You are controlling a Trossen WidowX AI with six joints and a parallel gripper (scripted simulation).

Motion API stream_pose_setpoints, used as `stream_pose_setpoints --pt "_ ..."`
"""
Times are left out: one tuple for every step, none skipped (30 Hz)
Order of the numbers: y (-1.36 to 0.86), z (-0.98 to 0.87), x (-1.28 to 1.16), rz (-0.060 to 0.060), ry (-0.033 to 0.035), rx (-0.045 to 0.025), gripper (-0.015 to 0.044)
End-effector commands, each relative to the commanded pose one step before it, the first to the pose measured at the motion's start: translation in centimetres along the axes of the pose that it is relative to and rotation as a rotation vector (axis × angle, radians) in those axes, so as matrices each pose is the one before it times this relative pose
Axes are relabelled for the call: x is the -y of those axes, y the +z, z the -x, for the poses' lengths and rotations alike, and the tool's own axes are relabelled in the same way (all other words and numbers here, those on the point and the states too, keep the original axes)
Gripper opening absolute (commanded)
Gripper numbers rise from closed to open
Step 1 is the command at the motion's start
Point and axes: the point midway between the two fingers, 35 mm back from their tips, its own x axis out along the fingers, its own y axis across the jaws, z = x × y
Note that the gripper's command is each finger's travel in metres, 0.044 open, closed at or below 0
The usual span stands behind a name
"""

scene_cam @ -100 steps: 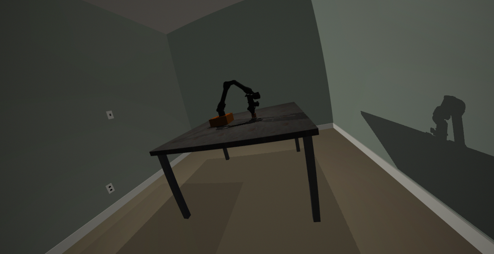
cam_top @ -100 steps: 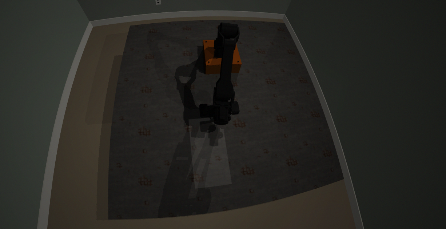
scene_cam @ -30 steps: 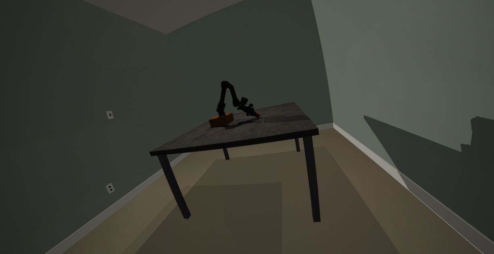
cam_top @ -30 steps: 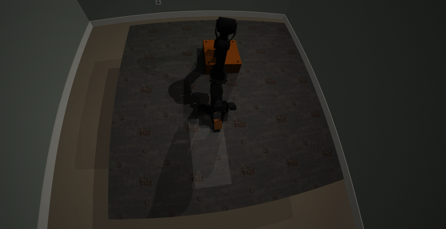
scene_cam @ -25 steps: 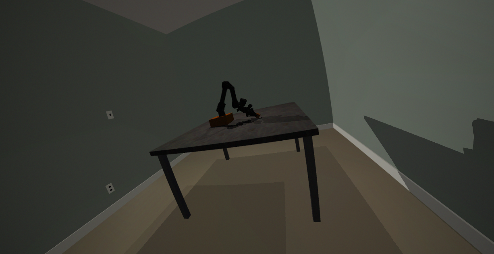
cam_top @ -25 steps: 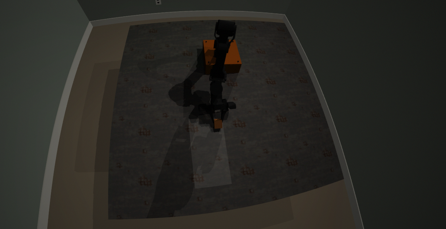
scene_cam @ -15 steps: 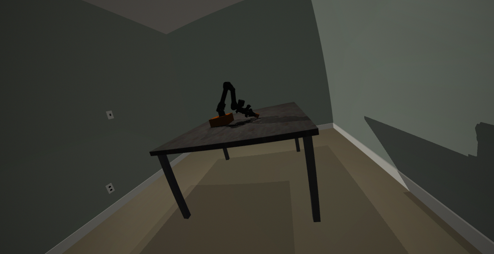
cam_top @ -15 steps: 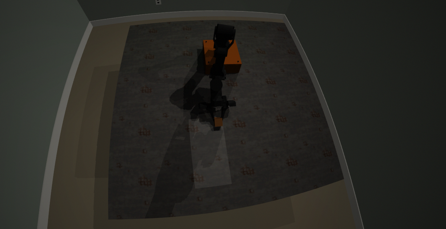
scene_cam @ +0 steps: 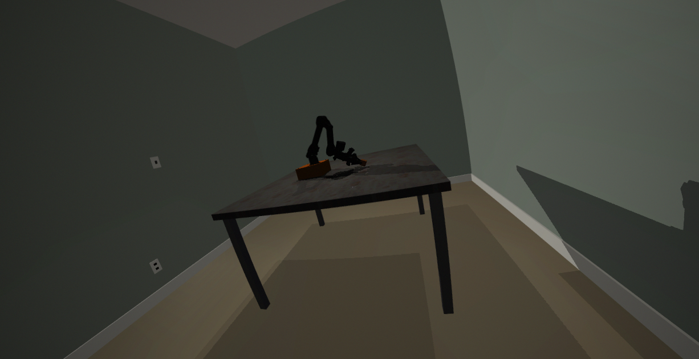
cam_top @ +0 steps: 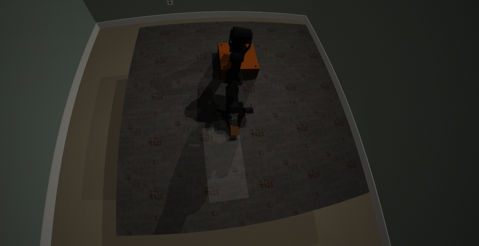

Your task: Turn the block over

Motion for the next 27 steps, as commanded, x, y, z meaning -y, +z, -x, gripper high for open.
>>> stream_pose_setpoints --pt "0.044 0.015 -0.07 -0.0058 0.00479 0.00347 0.0053" --pt "0.0 0.0 0.0 0.0 0.0 0.0 0.0079" --pt "0.0 0.0 0.0 0.0 0.0 0.0 0.0105" --pt "0.0 0.0 0.0 0.0 0.0 0.0 0.0131" --pt "0.0 0.0 0.0 0.0 0.0 0.0 0.0157" --pt "0.0 0.0 0.0 0.0 0.0 0.0 0.0184" --pt "0.0 0.0 0.0 0.0 0.0 0.0 0.021" --pt "0.0 0.0 0.0 0.0 0.0 0.0 0.0236" --pt "0.0 0.0 0.0 0.0 0.0 0.0 0.0262" --pt "0.0 0.0 0.0 0.0 0.0 0.0 0.0289" --pt "0.0 0.0 0.0 0.0 0.0 0.0 0.0315" --pt "0.0 0.0 0.0 0.0 0.0 0.0 0.0341" --pt "0.0 0.0 0.0 0.0 0.0 0.0 0.0368" --pt "0.0 0.0 0.0 0.0 0.0 0.0 0.0394" --pt "0.0 0.0 0.0 0.0 0.0 0.0 0.042" --pt "0.0 0.0 0.0 0.0 0.0 0.0 0.044" --pt "0.0 0.0 0.0 0.0 0.0 0.0 0.044" --pt "0.0 0.0 0.0 0.0 0.0 0.0 0.044" --pt "0.0 0.0 0.0 0.0 0.0 0.0 0.044" --pt "0.0 0.0 0.0 0.0 0.0 0.0 0.044" --pt "0.0 0.0 0.0 0.0 0.0 0.0 0.044" --pt "0.0 0.0 0.0 0.0 0.0 0.0 0.044" --pt "0.0 0.0 0.0 0.0 0.0 0.0 0.044" --pt "0.0 0.0 0.0 0.0 0.0 0.0 0.044" --pt "0.0 0.0 0.0 0.0 0.0 0.0 0.044" --pt "0.0 0.0 0.0 0.0 0.0 0.0 0.044" --pt "0.0 0.0 0.0 0.0 0.0 0.0 0.044"
